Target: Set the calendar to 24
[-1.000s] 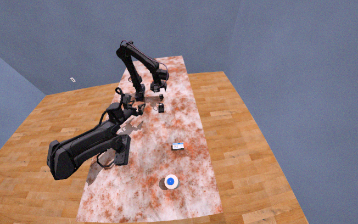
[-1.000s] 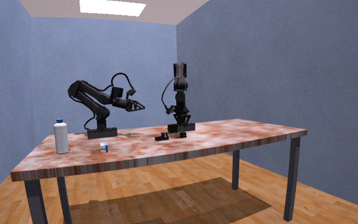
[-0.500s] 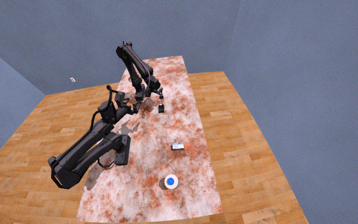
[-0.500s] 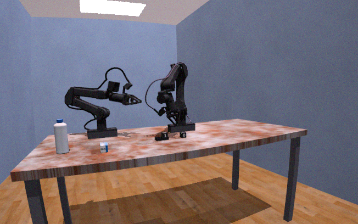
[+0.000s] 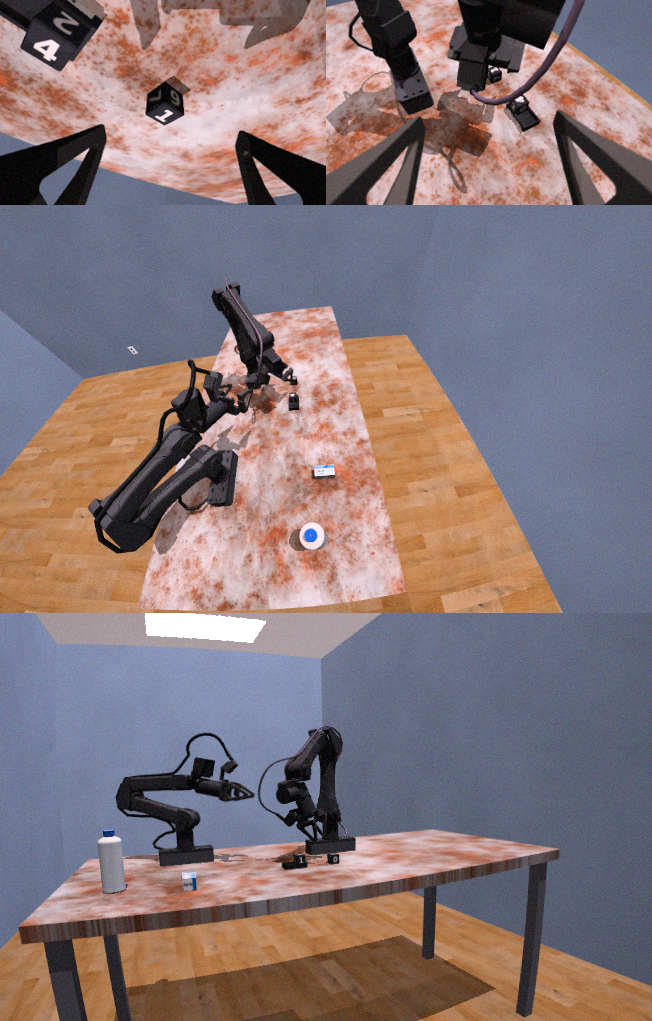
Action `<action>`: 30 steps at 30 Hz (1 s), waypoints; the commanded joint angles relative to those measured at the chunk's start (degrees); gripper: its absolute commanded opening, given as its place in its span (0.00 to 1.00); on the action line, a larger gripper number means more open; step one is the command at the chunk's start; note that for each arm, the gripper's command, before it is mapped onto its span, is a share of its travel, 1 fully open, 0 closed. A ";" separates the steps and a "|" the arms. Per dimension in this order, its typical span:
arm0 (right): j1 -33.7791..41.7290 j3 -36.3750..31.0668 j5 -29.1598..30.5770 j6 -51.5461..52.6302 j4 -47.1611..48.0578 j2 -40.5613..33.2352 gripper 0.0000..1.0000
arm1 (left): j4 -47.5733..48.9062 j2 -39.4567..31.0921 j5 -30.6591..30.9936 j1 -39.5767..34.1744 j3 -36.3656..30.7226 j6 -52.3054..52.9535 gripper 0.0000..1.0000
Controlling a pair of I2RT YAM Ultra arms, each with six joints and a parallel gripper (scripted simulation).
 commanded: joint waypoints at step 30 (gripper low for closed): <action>0.22 1.19 -0.19 -0.14 -1.10 -0.93 1.00 | -3.33 4.75 14.22 16.93 5.79 -42.10 1.00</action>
